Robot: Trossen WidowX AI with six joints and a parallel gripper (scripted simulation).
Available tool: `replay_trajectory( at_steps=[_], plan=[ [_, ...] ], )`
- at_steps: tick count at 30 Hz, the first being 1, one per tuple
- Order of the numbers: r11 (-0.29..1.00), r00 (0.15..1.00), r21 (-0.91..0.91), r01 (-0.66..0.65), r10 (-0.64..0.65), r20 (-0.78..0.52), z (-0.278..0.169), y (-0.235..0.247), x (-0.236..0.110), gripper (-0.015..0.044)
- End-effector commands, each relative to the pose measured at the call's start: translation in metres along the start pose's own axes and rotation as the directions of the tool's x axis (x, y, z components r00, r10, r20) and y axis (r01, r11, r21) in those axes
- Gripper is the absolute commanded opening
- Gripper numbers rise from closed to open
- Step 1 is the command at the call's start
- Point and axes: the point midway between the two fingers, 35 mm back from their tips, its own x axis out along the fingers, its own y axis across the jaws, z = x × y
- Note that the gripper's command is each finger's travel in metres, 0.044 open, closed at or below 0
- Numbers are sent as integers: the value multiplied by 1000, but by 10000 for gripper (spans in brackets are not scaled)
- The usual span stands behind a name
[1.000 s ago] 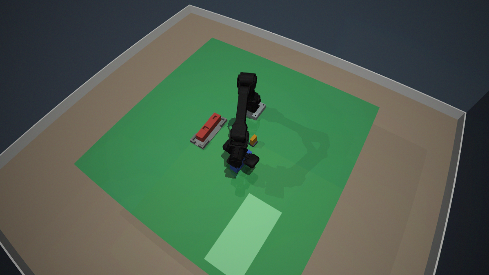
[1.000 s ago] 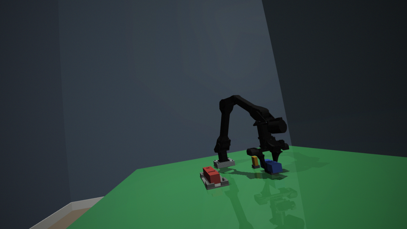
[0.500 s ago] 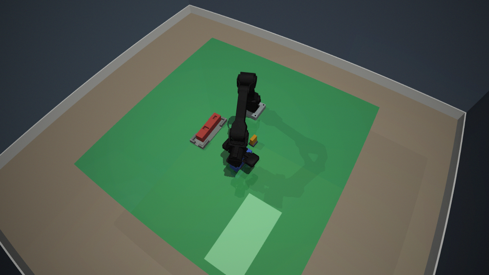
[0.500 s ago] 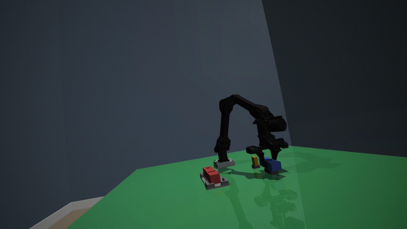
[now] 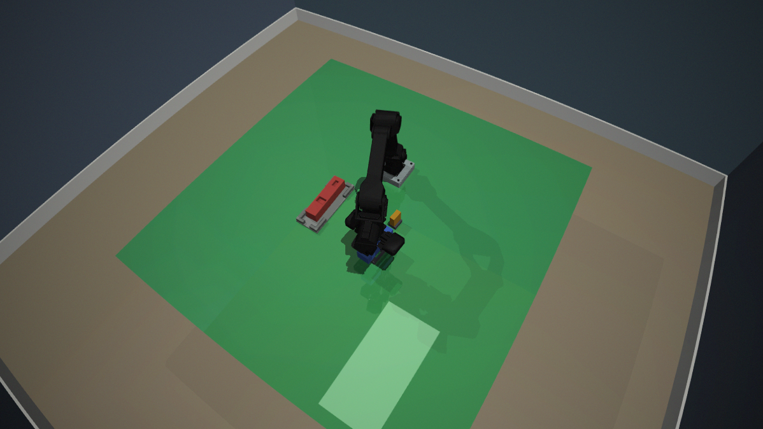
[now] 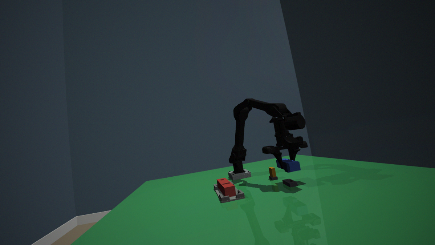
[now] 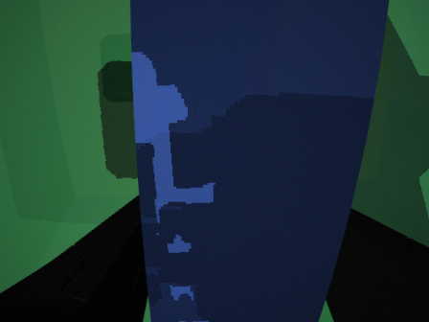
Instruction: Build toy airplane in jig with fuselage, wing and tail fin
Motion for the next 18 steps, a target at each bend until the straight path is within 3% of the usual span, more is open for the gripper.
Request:
replay_trajectory(
  at_steps=[1,18],
  plan=[
    [1000,1000,3,-4,4,9,1,1,-15,0],
    [1000,1000,10,-4,3,13,-5,-2,-70,0]
  ],
)
